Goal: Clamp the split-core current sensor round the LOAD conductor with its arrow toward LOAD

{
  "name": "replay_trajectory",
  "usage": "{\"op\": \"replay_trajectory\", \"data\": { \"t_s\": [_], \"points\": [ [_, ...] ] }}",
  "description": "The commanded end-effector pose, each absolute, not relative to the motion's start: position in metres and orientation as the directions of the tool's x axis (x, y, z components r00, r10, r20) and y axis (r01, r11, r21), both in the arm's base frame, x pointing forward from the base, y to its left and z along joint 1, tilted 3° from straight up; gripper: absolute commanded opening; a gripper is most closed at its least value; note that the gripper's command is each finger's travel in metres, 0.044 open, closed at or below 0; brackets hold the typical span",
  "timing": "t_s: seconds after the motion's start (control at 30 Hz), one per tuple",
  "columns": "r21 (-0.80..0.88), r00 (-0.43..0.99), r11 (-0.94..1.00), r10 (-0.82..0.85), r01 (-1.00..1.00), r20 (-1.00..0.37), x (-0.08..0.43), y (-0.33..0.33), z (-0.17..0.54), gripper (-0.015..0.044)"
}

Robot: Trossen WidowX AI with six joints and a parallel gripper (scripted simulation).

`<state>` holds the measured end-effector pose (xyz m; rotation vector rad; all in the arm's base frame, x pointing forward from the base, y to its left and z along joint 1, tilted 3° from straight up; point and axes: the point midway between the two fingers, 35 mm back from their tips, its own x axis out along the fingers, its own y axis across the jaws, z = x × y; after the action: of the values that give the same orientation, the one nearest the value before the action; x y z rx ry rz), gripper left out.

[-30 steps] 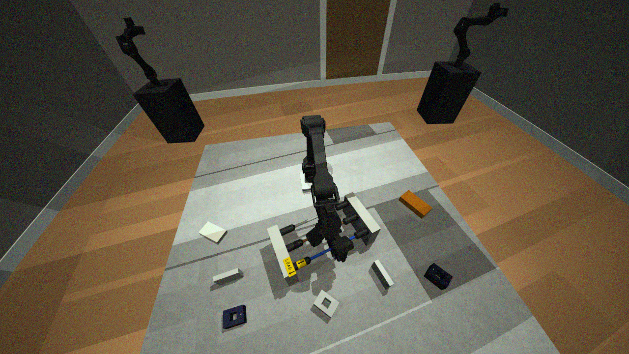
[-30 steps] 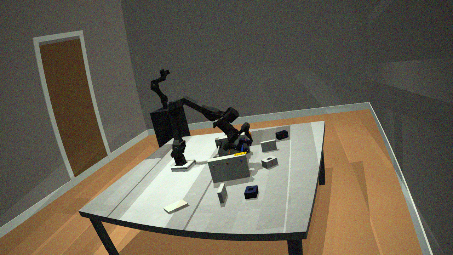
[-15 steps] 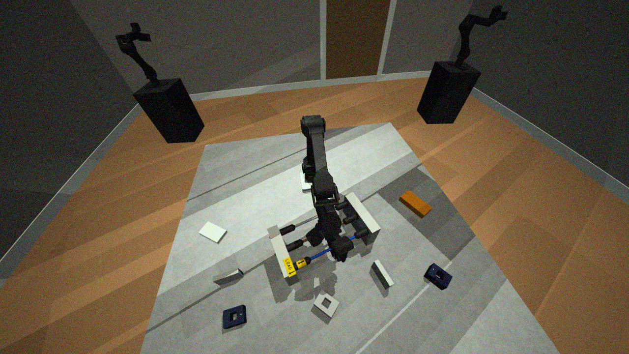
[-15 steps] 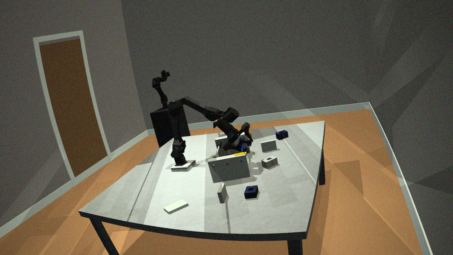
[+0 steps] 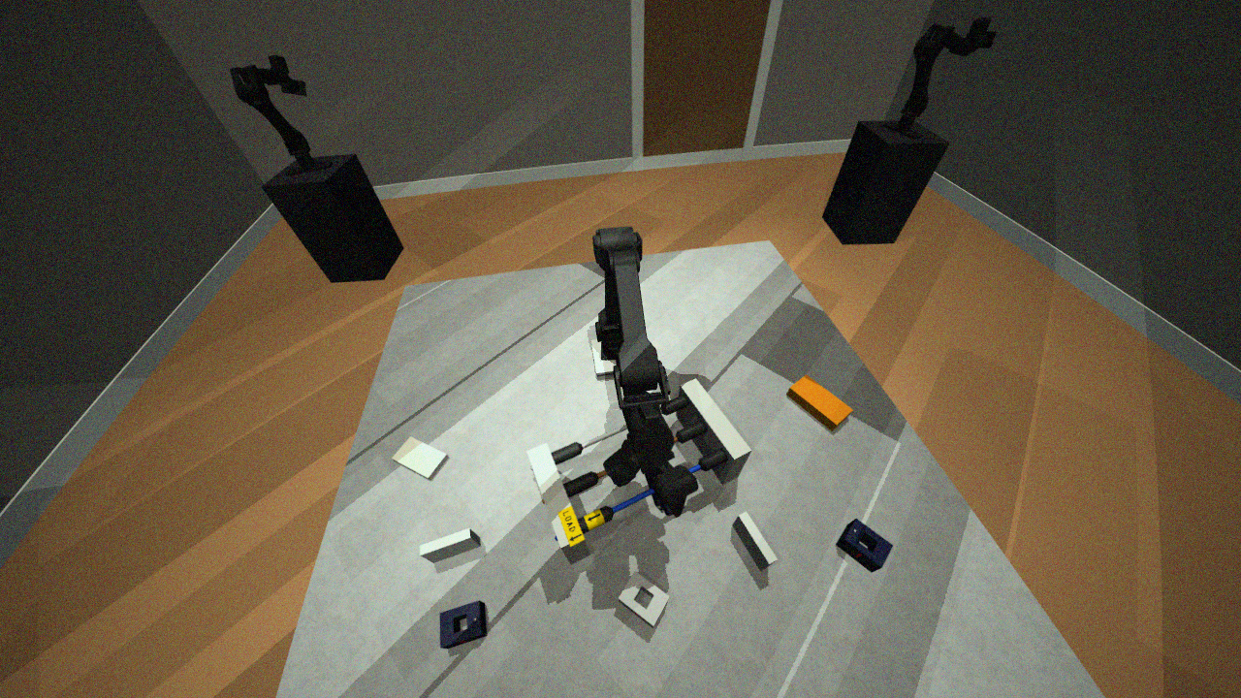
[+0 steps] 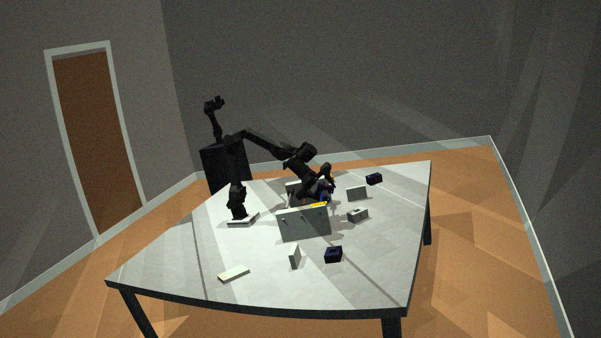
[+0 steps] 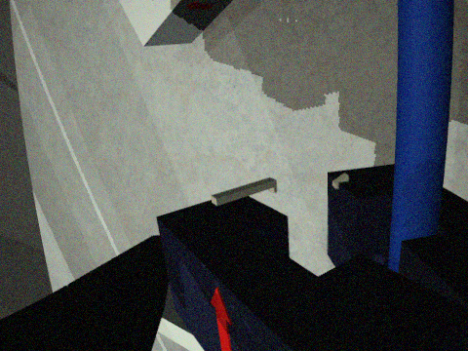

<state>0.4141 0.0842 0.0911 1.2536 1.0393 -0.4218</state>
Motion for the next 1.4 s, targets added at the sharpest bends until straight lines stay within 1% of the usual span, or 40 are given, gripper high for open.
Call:
{"op": "replay_trajectory", "data": {
  "t_s": [0.0, 0.57, 0.77, 1.2, 1.23, 1.37],
  "points": [
    [0.579, 0.516, 0.312, 0.265, 0.753, -0.814, 0.416, 0.085, 0.093, 0.0],
    [0.579, 0.516, 0.312, 0.265, 0.753, -0.814, 0.416, 0.085, 0.093, 0.0],
    [0.519, 0.461, 0.327, 0.244, 0.789, -0.853, 0.416, 0.084, 0.093, 0.0],
    [0.31, 0.267, 0.379, 0.161, 0.872, -0.95, 0.416, 0.084, 0.105, 0.0],
    [0.316, 0.27, 0.364, 0.173, 0.876, -0.947, 0.407, 0.081, 0.088, 0.0],
    [0.316, 0.27, 0.364, 0.173, 0.876, -0.947, 0.407, 0.081, 0.088, 0.0]
  ]
}}
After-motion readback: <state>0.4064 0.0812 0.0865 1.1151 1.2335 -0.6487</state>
